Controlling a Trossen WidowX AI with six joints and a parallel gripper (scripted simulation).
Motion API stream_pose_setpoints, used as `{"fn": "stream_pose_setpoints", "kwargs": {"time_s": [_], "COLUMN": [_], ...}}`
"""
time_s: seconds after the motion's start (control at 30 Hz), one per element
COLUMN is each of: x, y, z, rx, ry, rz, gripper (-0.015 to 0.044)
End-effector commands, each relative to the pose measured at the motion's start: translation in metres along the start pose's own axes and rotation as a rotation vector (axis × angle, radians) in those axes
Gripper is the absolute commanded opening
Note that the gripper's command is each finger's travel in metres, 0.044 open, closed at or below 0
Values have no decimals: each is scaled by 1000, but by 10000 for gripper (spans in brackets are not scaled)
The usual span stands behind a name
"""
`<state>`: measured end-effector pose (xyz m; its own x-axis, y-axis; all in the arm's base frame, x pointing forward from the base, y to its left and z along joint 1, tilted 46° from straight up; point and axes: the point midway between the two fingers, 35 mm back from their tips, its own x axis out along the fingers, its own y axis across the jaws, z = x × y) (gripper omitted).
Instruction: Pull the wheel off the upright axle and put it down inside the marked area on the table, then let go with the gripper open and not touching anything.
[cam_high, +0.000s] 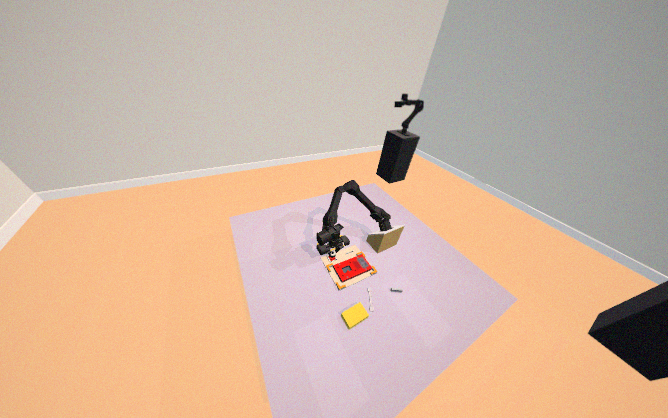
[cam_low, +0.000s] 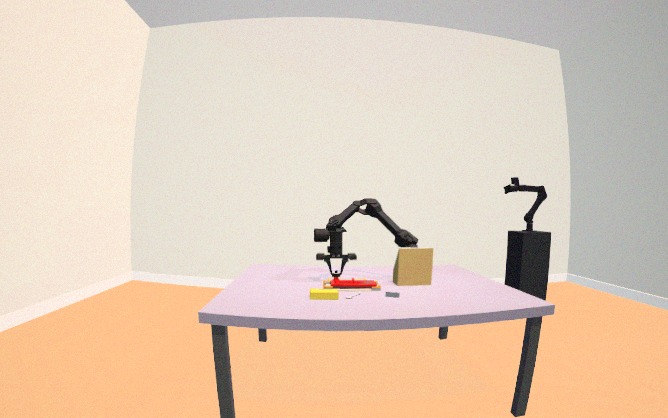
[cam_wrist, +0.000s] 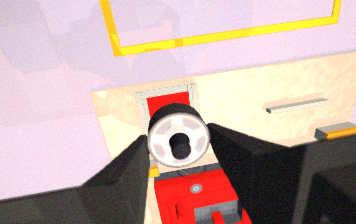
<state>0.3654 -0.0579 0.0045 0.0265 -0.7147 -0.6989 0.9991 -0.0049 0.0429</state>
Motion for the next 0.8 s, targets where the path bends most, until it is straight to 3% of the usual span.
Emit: {"fn": "stream_pose_setpoints", "kwargs": {"time_s": [0.0, 0.77], "x": [-9, -16], "y": [0, 0], "z": [-2, -2], "rx": [-12, -13], "ry": [-1, -1], "rz": [10, 10], "gripper": [0, 0]}}
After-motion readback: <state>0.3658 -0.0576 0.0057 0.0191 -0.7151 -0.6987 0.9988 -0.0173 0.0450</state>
